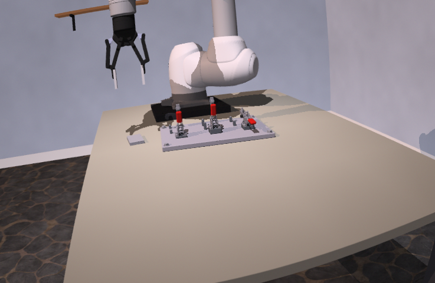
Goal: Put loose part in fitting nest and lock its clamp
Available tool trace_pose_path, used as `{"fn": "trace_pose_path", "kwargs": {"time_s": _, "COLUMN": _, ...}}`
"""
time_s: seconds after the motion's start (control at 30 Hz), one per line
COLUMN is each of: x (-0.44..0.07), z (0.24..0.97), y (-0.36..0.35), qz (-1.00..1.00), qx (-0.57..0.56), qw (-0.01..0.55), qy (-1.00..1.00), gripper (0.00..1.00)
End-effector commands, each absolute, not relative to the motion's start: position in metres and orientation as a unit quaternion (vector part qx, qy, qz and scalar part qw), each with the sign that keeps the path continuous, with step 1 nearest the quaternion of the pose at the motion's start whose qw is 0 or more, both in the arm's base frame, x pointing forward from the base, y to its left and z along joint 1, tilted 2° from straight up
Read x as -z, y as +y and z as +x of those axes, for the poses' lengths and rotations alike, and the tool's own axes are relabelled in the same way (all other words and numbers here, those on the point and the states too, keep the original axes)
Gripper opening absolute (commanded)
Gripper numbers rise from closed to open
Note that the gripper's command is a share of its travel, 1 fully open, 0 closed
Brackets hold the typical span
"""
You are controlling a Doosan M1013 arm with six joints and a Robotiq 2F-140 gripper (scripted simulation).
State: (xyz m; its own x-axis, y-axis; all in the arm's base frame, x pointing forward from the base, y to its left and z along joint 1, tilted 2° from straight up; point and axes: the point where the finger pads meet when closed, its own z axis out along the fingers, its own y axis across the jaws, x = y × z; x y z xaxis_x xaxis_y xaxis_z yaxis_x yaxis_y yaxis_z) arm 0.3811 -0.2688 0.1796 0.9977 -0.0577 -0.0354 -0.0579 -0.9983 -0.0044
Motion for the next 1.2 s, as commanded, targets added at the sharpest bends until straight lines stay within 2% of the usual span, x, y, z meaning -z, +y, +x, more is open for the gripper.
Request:
{"fn": "trace_pose_path", "kwargs": {"time_s": 0.0, "x": -0.1797, "z": 0.3811, "y": -0.2736, "qz": -1.000, "qx": -0.017, "qw": -0.001, "qy": 0.000, "gripper": 0.62}}
{"fn": "trace_pose_path", "kwargs": {"time_s": 1.17, "x": -0.1797, "z": 0.3809, "y": -0.2789, "qz": -0.999, "qx": -0.017, "qw": 0.000, "qy": -0.039, "gripper": 0.62}}
